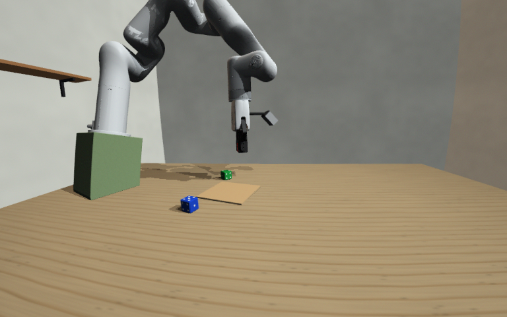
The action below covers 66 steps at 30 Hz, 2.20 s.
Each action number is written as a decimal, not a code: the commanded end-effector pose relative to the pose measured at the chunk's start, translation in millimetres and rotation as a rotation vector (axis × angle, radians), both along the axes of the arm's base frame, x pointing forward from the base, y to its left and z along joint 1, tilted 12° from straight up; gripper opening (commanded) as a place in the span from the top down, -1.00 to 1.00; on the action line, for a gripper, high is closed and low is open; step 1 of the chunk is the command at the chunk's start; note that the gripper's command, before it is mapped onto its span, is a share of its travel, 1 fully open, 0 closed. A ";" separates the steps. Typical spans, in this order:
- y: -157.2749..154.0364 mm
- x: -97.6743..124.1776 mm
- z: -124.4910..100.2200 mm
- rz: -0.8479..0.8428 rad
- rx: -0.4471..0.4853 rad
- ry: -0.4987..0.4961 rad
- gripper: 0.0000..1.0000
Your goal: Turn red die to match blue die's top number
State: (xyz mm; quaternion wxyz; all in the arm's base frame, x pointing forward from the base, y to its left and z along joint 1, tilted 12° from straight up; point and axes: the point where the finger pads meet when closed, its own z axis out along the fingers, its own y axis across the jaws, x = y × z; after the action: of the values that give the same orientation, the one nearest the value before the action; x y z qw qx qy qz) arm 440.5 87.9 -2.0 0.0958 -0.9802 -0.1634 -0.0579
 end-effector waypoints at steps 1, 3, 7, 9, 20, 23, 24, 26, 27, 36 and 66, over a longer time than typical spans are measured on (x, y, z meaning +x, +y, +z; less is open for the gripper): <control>-10.9 0.7 -0.7 -0.170 0.001 0.036 0.47; -14.7 0.4 -1.4 -0.229 0.006 0.048 0.47; -18.3 0.1 -2.0 -0.284 0.010 0.059 0.47; -26.1 -0.7 -3.5 -0.405 0.020 0.084 0.47; -47.4 -3.6 -7.4 -0.738 0.049 0.152 0.47; -51.3 -4.2 -8.1 -0.800 0.054 0.165 0.47; -51.3 -4.2 -8.1 -0.800 0.054 0.165 0.47; -58.6 -5.5 -9.5 -0.916 0.064 0.189 0.47; -60.1 -5.8 -9.8 -0.940 0.066 0.194 0.47; -77.1 -9.5 -12.9 -1.215 0.090 0.250 0.47; -120.2 -22.5 -20.9 -1.943 0.158 0.400 0.47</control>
State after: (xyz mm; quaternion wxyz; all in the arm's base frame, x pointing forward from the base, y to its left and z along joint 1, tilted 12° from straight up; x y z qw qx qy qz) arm 417.6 -29.7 -23.7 0.1030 -0.6869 0.7181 0.0441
